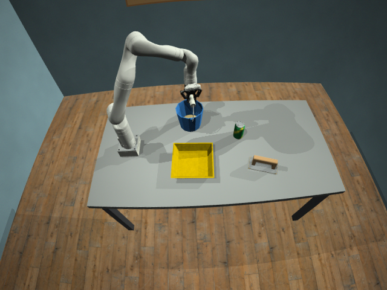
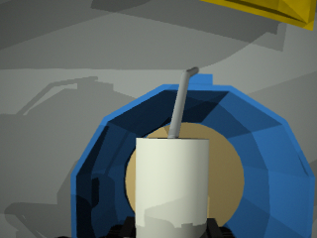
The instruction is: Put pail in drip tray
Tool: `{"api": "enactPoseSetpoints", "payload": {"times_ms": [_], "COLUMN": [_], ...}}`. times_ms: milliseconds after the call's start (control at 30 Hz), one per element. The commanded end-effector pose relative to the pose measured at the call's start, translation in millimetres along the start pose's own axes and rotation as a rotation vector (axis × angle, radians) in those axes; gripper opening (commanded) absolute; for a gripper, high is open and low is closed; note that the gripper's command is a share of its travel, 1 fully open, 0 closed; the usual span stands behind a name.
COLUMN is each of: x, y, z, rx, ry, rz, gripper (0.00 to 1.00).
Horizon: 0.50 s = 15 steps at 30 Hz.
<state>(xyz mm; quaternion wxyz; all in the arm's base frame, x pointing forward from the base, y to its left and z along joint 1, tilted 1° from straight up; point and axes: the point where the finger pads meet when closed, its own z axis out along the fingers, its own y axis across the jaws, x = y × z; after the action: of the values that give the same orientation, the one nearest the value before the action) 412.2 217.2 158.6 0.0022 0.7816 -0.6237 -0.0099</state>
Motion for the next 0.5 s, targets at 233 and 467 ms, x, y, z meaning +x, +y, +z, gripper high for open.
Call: {"api": "enactPoseSetpoints", "payload": {"times_ms": [233, 467], "x": [0, 0], "y": [-1, -1], "z": [-10.9, -17.7], "rx": [0.005, 0.005], "ry": [-0.001, -0.001], "rz": [0.000, 0.000], "gripper": [0.10, 0.10]}}
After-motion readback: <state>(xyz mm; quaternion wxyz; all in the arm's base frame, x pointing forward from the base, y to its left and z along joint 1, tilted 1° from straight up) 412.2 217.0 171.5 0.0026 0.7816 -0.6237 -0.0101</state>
